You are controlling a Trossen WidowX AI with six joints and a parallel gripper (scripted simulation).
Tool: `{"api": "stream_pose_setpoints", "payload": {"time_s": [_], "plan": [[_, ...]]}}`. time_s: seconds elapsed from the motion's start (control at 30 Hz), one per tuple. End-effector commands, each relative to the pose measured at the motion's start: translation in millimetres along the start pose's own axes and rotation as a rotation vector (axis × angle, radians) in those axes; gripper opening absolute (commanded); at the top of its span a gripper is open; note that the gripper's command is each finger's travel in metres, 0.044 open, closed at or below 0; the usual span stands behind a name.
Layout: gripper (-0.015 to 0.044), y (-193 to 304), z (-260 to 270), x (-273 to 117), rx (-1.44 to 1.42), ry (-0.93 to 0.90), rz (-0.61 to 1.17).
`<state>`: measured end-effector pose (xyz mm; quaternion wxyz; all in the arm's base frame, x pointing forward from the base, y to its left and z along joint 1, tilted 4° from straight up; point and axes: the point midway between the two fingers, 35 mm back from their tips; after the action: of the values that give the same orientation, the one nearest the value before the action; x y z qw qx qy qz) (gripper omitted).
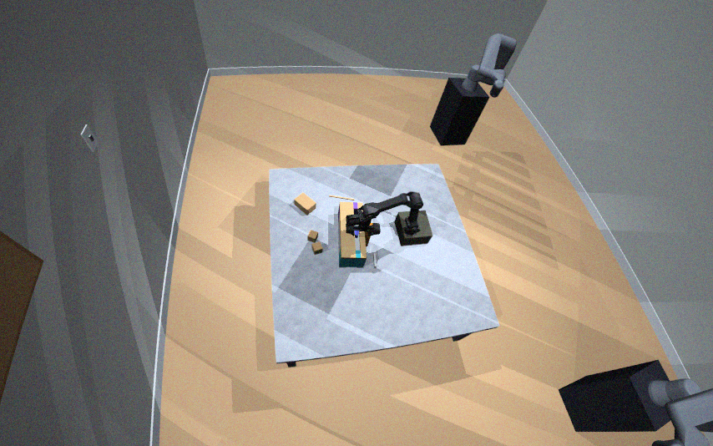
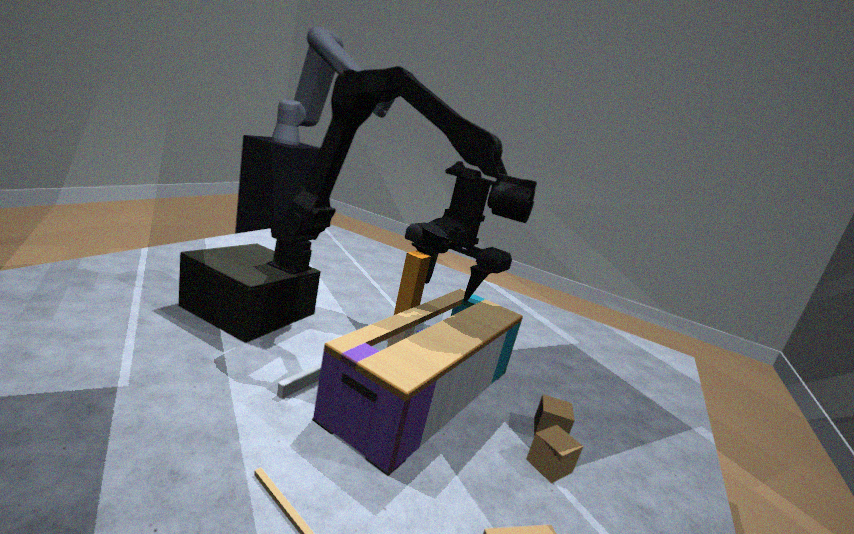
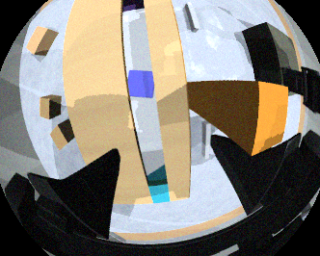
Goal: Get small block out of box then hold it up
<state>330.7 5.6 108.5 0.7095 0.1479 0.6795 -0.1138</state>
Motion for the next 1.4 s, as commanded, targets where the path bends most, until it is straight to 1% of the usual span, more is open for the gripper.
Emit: {"api": "stream_pose_setpoints", "payload": {"time_s": [0.0,1.1,1.13,1.37], "plan": [[0.0400,-8.2,-0.1,1.9,-0.001,0.007,0.002],[0.0400,-62.6,6.4,3.0,-0.001,0.006,-0.004],[0.0400,-56.3,8.2,1.1,0.000,-0.001,-0.007],[0.0400,-56.3,8.2,1.1,0.000,-0.001,-0.007]]}}
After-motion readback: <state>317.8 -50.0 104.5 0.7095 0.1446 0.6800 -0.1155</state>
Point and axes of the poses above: the point midway between the two fingers, 35 mm back from their tips, its own x axis out along the fingers, its own z axis across the jaws, y = z × x, and after that the axes turned 10 degrees about x, right-handed
